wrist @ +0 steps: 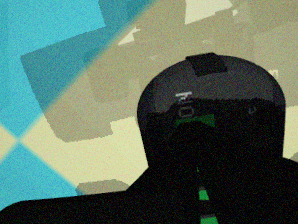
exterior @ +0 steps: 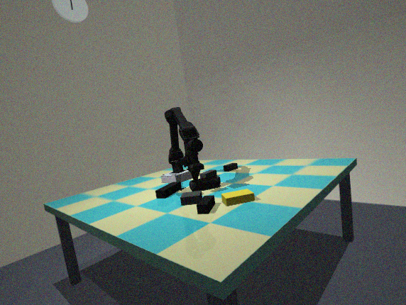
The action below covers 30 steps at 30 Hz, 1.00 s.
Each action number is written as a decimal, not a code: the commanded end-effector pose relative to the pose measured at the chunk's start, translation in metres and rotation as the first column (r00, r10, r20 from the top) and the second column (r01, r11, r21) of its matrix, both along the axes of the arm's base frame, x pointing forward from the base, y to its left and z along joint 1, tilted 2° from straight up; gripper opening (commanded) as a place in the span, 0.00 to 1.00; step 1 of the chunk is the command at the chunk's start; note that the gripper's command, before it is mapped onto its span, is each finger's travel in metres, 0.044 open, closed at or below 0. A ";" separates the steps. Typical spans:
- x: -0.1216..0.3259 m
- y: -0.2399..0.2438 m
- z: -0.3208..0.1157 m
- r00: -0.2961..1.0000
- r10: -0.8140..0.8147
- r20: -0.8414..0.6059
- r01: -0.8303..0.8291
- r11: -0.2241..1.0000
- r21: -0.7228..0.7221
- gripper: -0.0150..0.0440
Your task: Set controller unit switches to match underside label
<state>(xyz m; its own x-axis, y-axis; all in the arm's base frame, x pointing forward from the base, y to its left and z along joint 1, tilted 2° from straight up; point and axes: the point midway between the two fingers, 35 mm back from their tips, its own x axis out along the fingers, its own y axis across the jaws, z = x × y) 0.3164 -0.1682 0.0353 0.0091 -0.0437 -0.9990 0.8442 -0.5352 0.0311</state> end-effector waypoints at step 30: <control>-0.009 0.029 0.037 1.000 0.003 -0.004 -0.003 1.000 0.003 0.25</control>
